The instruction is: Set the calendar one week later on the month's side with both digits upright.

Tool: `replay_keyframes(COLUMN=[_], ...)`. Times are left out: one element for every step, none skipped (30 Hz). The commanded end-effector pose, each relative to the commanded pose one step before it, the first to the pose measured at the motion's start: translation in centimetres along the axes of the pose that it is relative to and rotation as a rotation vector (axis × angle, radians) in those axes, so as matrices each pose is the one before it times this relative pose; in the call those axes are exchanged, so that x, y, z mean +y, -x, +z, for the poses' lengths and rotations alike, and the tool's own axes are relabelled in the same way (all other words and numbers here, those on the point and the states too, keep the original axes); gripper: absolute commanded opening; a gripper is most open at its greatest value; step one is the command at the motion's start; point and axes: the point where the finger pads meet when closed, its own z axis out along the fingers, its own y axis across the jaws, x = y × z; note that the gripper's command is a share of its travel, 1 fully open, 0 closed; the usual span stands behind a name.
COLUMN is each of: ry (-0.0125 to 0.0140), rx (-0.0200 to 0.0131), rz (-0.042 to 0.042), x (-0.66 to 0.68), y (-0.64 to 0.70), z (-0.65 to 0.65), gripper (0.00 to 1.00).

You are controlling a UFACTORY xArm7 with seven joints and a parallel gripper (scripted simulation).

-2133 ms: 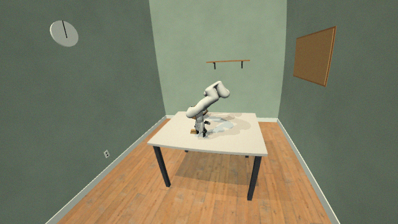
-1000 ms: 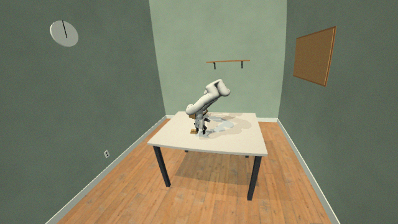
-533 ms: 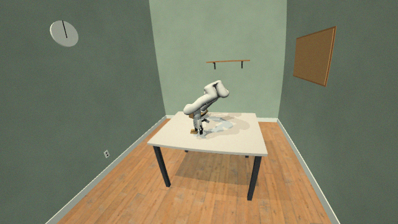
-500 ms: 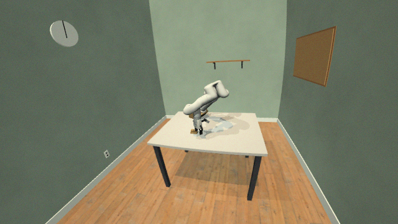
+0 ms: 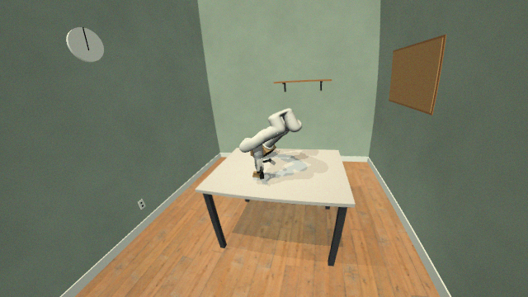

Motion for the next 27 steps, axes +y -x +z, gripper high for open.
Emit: replay_keyframes(ry=[-0.00157, 0.00009, 0.0, -0.00001, -0.00001, -0.00002, 0.0, 0.0, -0.00012, -0.00022, -0.00021, -0.00006, 0.0002, 0.00041, 0.00004, 0.00004, 0.00001, -0.00001, -0.00001, -0.00002, -0.00013, -0.00024, -0.00023, 0.0, 0.0, -0.00006, 0.00023], rx=[-0.00239, -0.00006, 0.0, 0.0, 0.0, 0.00002, 0.0, 0.0, 0.00009, 0.00017, 0.00016, 0.00004, -0.00012, -0.00022, -0.00002, -0.00002, 0.00001, -0.00001, 0.0, 0.00001, 0.00007, 0.00012, 0.00011, 0.0, 0.0, 0.00003, -0.00008], rz=[0.14804, 0.00721, 0.0, 0.0, 0.0, 0.00195, 0.0, 0.0, 0.01145, 0.02506, 0.03809, 0.0472, 0.0504, 0.04413, 0.00294, 0.00318, 0.0, 0.0, 0.0, 0.00198, 0.01165, 0.02548, 0.03873, 0.0, 0.0, 0.04798, 0.05122], x=[-0.093, -0.184, -0.141, -0.064, -0.011, -0.002, 0.0, 0.0, -0.009, -0.017, -0.021, -0.015, -0.003, 0.009, 0.001, 0.002, 0.003, 0.0, 0.0, -0.001, -0.004, -0.007, -0.004, 0.0, 0.0, 0.006, 0.02], y=[0.453, 0.808, 0.626, 0.28, 0.048, 0.003, 0.0, 0.0, 0.02, 0.044, 0.07, 0.092, 0.104, 0.094, 0.006, 0.876, 0.604, 0.272, 0.046, 0.004, 0.021, 0.048, 0.074, 0.0, 0.0, 0.095, 0.104], z=[-0.155, -0.002, 0.0, 0.0, 0.0, 0.0, 0.0, 0.0, 0.002, 0.004, 0.004, 0.001, -0.004, -0.007, -0.001, -0.001, 0.0, 0.0, 0.0, 0.0, 0.002, 0.004, 0.004, 0.0, 0.0, 0.001, -0.004], gripper=[1.0, 1.0, 1.0, 1.0, 1.0, 1.0, 1.0, 1.0, 1.0, 1.0, 1.0, 1.0, 1.0, 1.0, 1.0, 1.0, 1.0, 1.0, 1.0, 1.0, 1.0, 1.0, 1.0, 1.0, 1.0, 1.0, 1.0])
